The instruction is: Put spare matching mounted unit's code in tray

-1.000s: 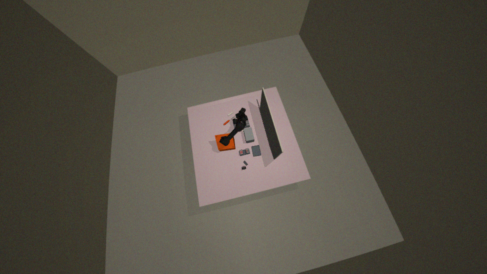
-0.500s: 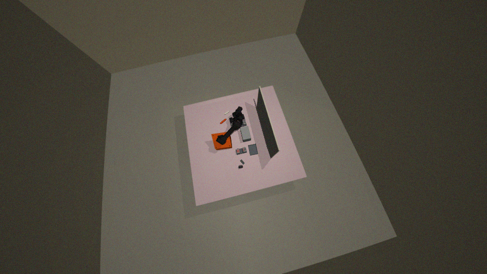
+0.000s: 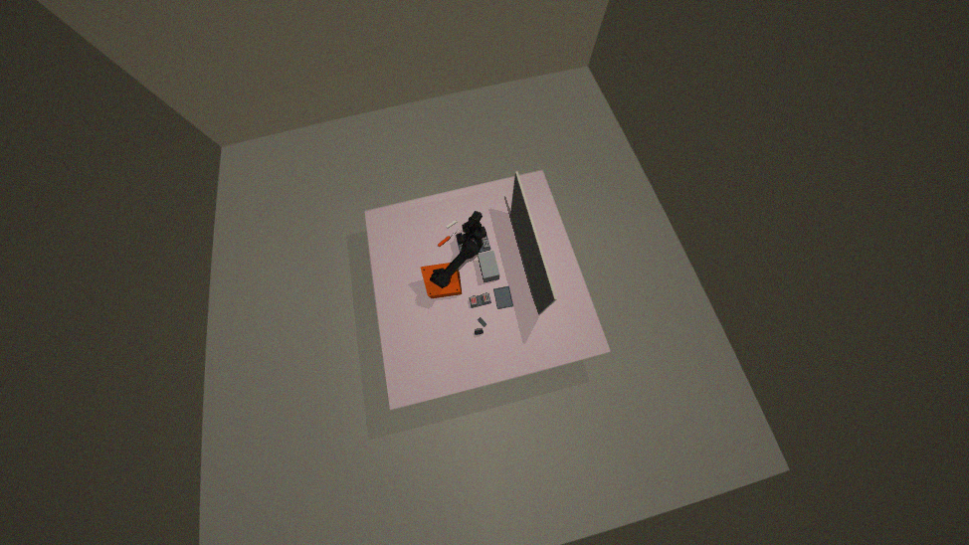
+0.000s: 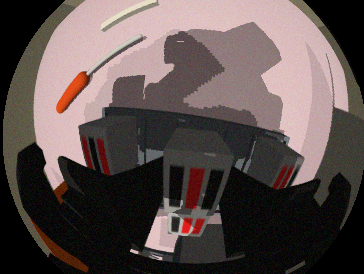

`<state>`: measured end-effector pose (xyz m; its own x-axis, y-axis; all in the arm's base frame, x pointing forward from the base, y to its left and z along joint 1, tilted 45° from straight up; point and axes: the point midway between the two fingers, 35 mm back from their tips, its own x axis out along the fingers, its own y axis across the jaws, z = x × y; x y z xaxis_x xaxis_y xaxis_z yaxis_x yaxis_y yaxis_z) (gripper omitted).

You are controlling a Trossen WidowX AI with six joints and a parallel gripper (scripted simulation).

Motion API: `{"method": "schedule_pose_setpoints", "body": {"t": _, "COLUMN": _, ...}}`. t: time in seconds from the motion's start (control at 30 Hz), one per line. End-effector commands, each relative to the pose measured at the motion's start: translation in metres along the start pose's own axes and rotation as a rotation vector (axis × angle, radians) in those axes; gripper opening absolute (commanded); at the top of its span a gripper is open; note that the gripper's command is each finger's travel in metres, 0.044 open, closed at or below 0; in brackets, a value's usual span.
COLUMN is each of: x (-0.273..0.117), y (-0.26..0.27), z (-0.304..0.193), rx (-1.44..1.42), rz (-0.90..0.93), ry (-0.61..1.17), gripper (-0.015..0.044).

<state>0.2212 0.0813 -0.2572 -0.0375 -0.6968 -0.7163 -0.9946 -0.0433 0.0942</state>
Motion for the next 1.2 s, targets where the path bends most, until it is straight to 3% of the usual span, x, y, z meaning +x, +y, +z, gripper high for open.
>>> {"method": "schedule_pose_setpoints", "body": {"t": 0.0, "x": -0.032, "y": -0.001, "z": 0.003, "rx": -0.005, "rz": -0.003, "ry": -0.009, "gripper": 0.0000}}
{"method": "schedule_pose_setpoints", "body": {"t": 0.17, "x": -0.071, "y": 0.001, "z": 0.002, "rx": -0.008, "rz": -0.003, "ry": -0.008, "gripper": 0.0000}}
{"method": "schedule_pose_setpoints", "body": {"t": 0.43, "x": -0.075, "y": 0.000, "z": 0.003, "rx": -0.012, "rz": -0.012, "ry": -0.011, "gripper": 0.0000}}
{"method": "schedule_pose_setpoints", "body": {"t": 0.73, "x": -0.145, "y": 0.003, "z": 0.002, "rx": -0.009, "rz": -0.003, "ry": -0.011, "gripper": 0.0000}}
{"method": "schedule_pose_setpoints", "body": {"t": 1.17, "x": -0.157, "y": -0.022, "z": -0.030, "rx": -0.035, "rz": 0.010, "ry": -0.050, "gripper": 0.0000}}
